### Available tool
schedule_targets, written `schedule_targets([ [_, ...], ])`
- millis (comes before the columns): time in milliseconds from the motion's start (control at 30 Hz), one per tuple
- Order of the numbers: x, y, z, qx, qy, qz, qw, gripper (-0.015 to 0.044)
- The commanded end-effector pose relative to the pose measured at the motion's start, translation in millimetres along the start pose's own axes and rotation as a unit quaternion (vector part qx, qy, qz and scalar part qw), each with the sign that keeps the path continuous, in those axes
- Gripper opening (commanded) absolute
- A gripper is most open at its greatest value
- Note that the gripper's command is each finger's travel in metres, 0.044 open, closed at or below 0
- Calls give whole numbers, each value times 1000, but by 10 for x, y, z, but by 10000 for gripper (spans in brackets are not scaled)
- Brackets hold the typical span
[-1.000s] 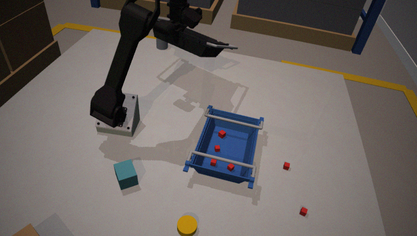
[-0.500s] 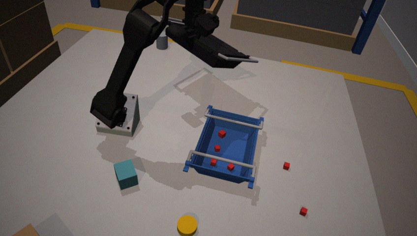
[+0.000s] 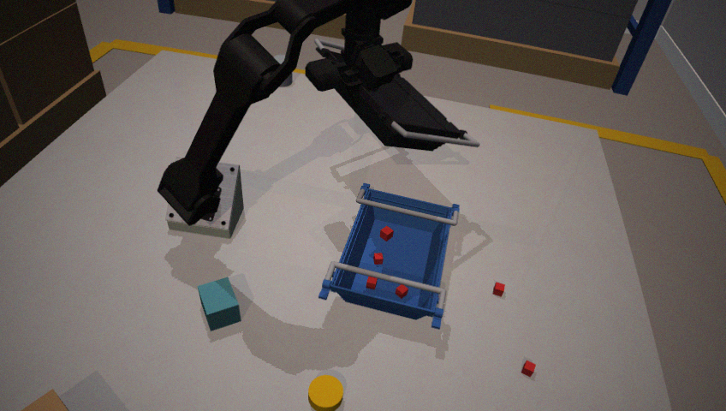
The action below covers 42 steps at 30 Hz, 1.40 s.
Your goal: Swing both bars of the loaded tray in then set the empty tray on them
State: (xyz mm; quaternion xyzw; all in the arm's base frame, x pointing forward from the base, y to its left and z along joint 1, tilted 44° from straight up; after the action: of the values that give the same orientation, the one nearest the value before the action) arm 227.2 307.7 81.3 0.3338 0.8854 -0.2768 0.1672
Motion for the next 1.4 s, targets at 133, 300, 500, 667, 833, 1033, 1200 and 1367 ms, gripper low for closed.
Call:
schedule_targets([
  [133, -417, -116, -76, -18, -9, 64, 998, 0],
  [300, -682, -203, -56, -19, -13, 106, 994, 0],
  [500, -987, -330, -24, -19, -20, 156, 987, 0],
  [667, -1229, -455, 10, -18, -27, 198, 980, 0],
  [833, -1457, -596, 48, -16, -34, 239, 970, 0],
  [1033, -1705, -778, 96, -14, -44, 287, 957, 0],
  [1200, -1732, -800, 102, -14, -45, 292, 955, 0],
  [1367, -1732, -800, 102, -14, -45, 292, 955, 0],
])
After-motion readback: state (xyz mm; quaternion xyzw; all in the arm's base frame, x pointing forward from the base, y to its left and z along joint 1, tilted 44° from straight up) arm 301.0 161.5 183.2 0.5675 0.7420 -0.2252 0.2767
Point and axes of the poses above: the point midway between the two fingers, 35 mm back from their tips, its own z axis out along the fingers, its own y axis across the jaws, x = y × z, the point moved 6 cm from there along -z, back along the fingers, and after that the axes turned 6 degrees about -z, right-handed, at the moved point
